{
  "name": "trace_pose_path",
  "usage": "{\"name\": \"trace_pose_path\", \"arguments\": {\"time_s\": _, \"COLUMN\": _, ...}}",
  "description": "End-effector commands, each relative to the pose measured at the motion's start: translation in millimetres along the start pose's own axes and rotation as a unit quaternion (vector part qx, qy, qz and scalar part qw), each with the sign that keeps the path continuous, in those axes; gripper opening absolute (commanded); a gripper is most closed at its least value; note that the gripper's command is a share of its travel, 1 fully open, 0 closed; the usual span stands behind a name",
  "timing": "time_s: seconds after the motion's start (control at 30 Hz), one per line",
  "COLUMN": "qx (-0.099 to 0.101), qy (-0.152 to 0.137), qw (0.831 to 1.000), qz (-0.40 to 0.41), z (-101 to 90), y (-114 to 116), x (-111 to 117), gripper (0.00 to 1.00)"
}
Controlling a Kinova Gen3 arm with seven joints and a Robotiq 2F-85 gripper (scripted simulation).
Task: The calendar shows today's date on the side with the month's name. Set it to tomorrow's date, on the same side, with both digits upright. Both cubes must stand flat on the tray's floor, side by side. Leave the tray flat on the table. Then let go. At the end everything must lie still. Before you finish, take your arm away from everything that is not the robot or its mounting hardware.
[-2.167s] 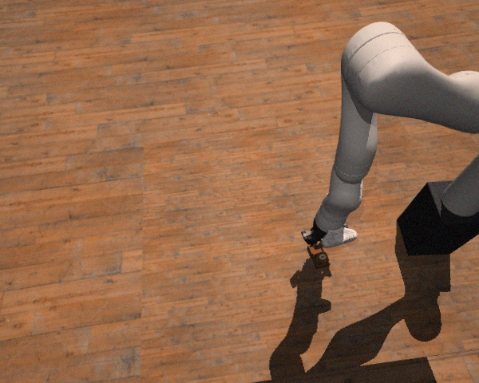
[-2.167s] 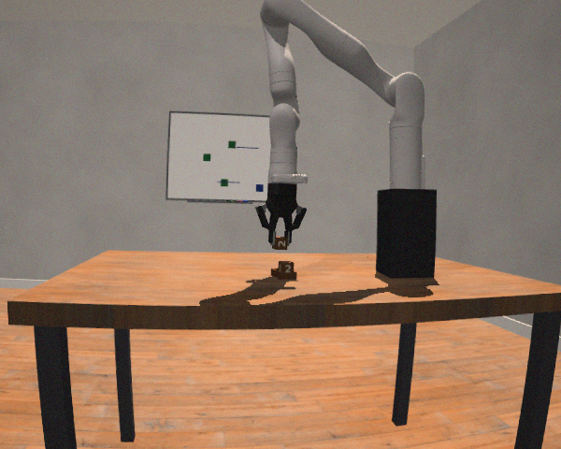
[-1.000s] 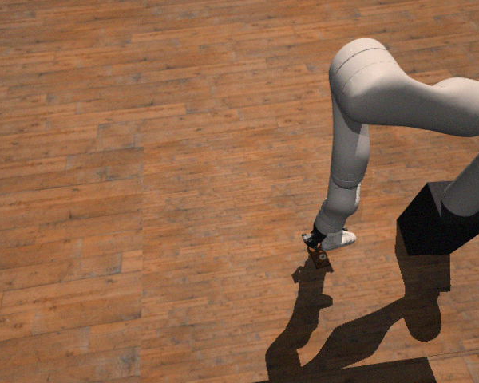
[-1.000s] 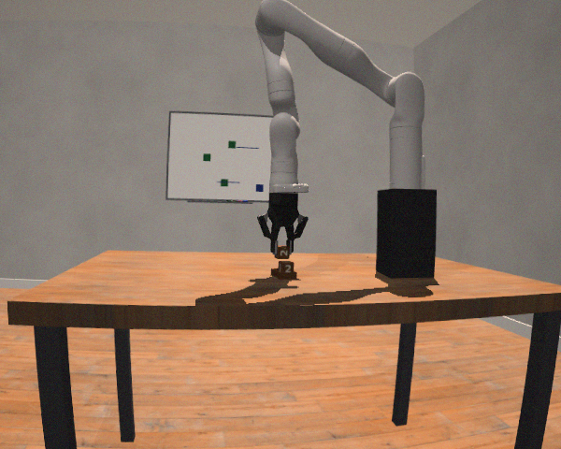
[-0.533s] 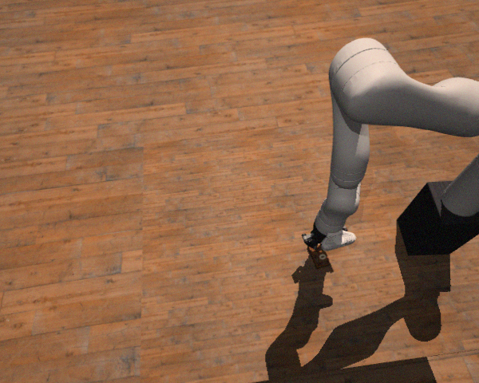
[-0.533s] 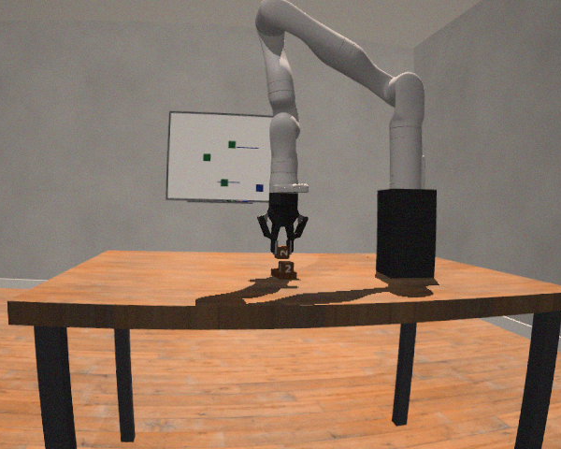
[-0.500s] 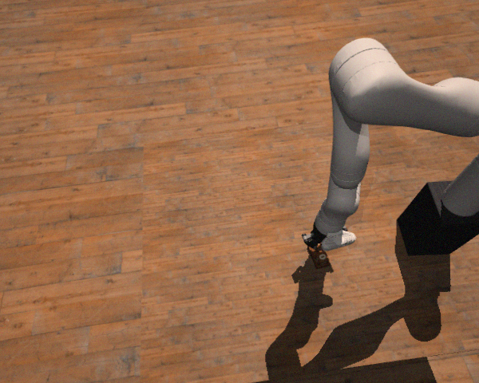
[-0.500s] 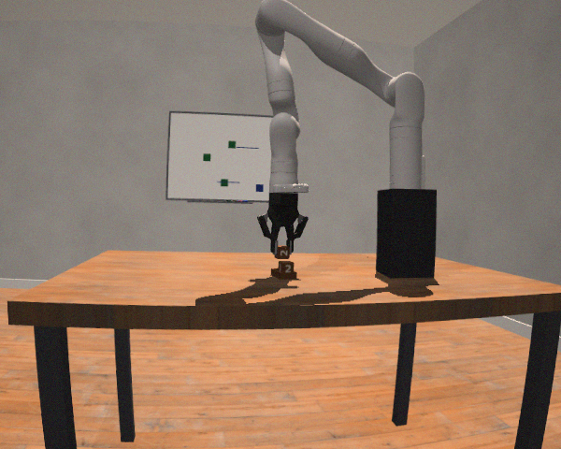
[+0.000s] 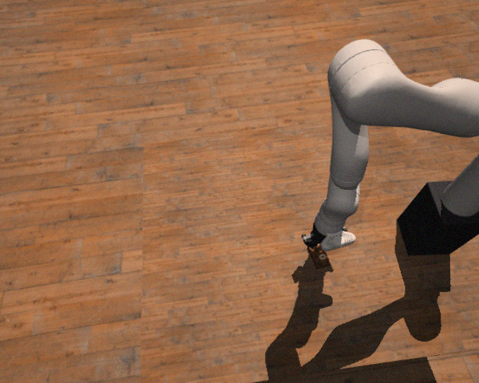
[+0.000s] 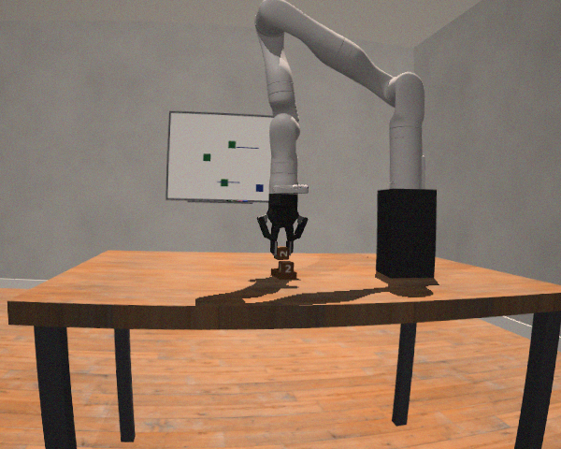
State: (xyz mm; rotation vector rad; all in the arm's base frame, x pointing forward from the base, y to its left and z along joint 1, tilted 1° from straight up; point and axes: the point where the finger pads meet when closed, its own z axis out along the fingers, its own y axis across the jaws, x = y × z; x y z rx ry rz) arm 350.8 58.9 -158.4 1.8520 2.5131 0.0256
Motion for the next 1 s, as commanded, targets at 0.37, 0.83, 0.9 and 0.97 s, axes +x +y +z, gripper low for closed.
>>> {"name": "trace_pose_path", "arguments": {"time_s": 0.37, "qx": 0.0, "qy": 0.0, "qw": 1.0, "qz": 0.0, "z": 9.1, "y": -0.2, "x": -0.1, "gripper": 0.28}}
{"name": "trace_pose_path", "arguments": {"time_s": 0.83, "qx": 0.0, "qy": 0.0, "qw": 1.0, "qz": 0.0, "z": 20.2, "y": -0.2, "x": -0.1, "gripper": 0.28}}
{"name": "trace_pose_path", "arguments": {"time_s": 0.9, "qx": 0.0, "qy": 0.0, "qw": 1.0, "qz": 0.0, "z": 20.2, "y": -0.2, "x": -0.1, "gripper": 0.28}}
{"name": "trace_pose_path", "arguments": {"time_s": 0.97, "qx": 0.0, "qy": 0.0, "qw": 1.0, "qz": 0.0, "z": 21.1, "y": -0.2, "x": -0.1, "gripper": 0.28}}
